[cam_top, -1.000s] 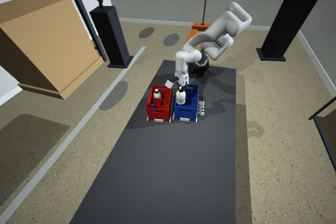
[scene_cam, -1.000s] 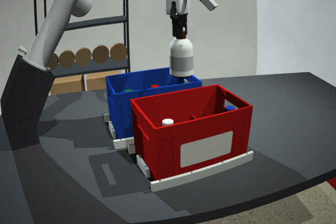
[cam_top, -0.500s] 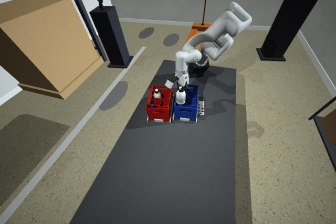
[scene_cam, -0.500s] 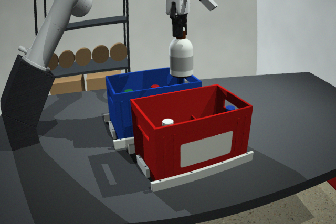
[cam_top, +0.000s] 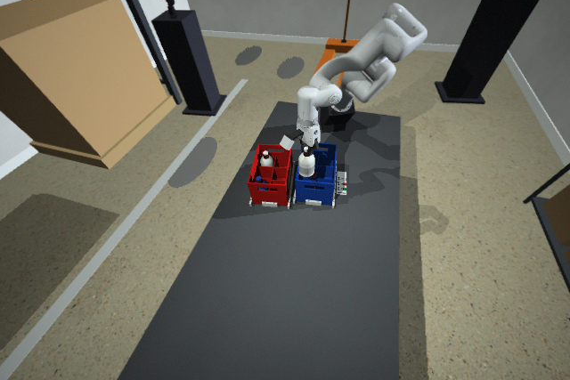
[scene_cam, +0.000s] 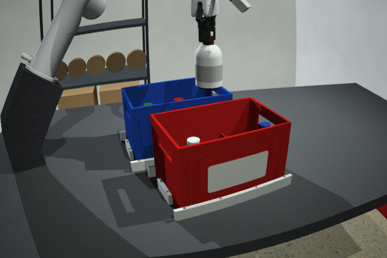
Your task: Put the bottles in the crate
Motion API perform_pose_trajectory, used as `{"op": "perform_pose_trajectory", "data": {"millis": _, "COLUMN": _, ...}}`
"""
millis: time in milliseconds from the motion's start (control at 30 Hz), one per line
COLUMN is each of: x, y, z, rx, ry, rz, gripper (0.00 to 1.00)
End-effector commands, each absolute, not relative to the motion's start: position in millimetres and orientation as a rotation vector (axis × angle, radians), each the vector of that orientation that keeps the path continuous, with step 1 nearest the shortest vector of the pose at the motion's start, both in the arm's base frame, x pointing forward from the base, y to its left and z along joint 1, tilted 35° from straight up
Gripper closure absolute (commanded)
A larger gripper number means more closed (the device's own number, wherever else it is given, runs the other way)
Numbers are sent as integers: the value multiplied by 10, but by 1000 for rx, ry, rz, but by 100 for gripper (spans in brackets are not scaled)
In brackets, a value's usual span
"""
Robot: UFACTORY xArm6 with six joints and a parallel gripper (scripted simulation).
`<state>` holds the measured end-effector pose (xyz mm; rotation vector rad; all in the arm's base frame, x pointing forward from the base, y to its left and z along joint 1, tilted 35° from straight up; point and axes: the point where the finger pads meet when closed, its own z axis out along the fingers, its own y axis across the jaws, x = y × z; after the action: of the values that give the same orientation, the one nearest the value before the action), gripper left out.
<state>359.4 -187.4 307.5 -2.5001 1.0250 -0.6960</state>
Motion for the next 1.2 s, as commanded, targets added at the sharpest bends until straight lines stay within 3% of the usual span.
{"op": "perform_pose_trajectory", "data": {"millis": 0, "x": 3598, "y": -1880, "z": 3093, "rx": -2500, "ry": 1025, "rz": -702, "gripper": 100}}
{"op": "perform_pose_trajectory", "data": {"millis": 1167, "x": 3738, "y": -1849, "z": 2888, "rx": -2500, "ry": 1025, "rz": -702, "gripper": 100}}
